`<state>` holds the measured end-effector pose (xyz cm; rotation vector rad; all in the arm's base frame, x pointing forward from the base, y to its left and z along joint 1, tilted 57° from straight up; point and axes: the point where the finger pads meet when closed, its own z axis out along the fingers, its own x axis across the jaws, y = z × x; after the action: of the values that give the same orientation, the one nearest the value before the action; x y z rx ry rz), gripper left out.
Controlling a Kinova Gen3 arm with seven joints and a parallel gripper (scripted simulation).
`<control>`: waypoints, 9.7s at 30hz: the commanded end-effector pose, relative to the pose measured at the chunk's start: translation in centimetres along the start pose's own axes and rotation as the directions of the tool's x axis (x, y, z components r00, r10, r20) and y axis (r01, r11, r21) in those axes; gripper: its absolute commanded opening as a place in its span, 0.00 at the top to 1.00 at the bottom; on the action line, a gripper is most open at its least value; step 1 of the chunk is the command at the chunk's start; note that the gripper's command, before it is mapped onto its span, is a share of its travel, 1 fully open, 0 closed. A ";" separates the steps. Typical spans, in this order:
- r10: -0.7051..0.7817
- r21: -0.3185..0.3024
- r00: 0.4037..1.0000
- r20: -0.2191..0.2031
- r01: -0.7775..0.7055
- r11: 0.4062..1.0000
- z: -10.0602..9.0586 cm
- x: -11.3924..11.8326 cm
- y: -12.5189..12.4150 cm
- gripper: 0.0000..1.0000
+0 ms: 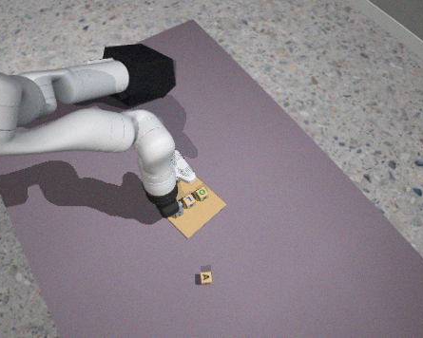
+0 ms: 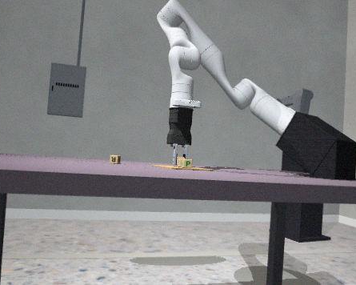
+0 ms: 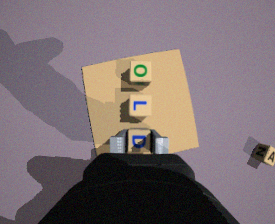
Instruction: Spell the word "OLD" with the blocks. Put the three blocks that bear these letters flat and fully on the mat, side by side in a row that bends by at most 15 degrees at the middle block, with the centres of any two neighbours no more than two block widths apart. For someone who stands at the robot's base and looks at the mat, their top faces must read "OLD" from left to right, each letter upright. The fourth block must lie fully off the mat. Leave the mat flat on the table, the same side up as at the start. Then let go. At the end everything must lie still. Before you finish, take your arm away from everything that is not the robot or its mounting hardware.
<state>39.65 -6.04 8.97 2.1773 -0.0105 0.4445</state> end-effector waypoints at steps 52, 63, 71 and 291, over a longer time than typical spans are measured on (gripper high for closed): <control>0.000 0.001 1.000 -0.001 0.000 1.000 0.0 0.1 0.0 0.51; 0.000 0.001 1.000 -0.001 0.000 1.000 0.3 0.1 0.0 0.51; 0.000 0.001 1.000 -0.001 0.000 1.000 0.4 0.1 0.0 0.51; 0.000 0.001 1.000 -0.001 0.000 1.000 -17.3 0.1 0.0 0.00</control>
<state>34.34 7.46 18.38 2.1772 -0.0104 0.4445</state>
